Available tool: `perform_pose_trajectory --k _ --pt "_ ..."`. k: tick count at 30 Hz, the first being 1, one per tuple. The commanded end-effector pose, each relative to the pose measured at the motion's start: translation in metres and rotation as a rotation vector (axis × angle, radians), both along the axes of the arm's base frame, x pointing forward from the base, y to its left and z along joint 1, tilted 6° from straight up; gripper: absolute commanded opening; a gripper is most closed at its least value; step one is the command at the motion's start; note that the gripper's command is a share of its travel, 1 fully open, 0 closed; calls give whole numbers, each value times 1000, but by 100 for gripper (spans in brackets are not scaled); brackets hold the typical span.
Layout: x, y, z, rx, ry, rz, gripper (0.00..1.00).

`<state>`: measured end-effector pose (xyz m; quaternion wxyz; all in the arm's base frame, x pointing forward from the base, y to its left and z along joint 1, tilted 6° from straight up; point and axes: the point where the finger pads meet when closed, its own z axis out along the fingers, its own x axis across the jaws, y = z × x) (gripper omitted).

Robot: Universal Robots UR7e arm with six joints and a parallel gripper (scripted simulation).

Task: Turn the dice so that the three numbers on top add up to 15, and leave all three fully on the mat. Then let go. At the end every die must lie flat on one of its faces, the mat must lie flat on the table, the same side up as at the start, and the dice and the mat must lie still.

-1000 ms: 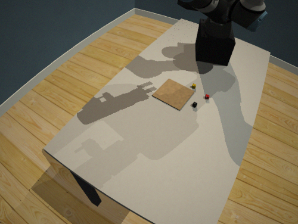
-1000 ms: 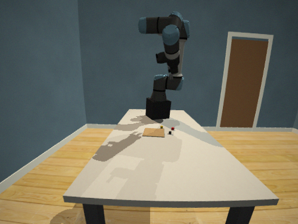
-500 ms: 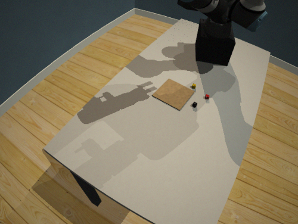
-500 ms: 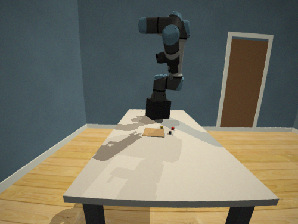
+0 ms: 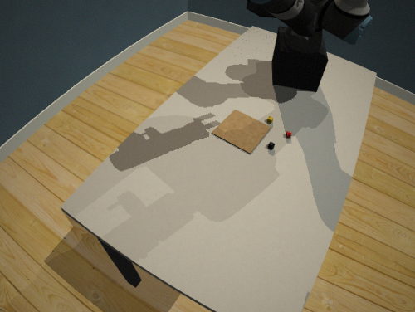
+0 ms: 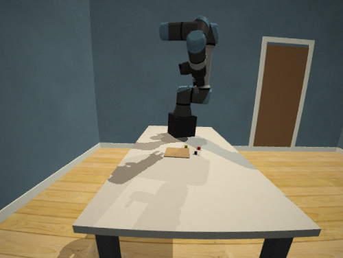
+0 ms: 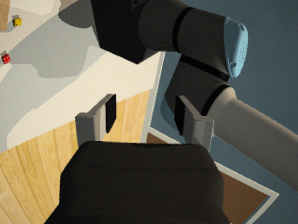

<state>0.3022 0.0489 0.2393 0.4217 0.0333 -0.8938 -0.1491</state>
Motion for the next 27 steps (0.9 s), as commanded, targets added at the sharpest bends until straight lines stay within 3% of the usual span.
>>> perform_pose_trajectory --k 1,11,15,18,21,27 --pt "1 -2 -15 20 -53 12 100" --pt "6 -10 -71 81 -254 82 100" --pt "8 -12 -86 95 -311 106 100" --pt "8 -12 -86 95 -311 106 100" --pt "10 -15 -109 113 -403 148 100" --pt "12 -19 -131 126 -497 198 100"
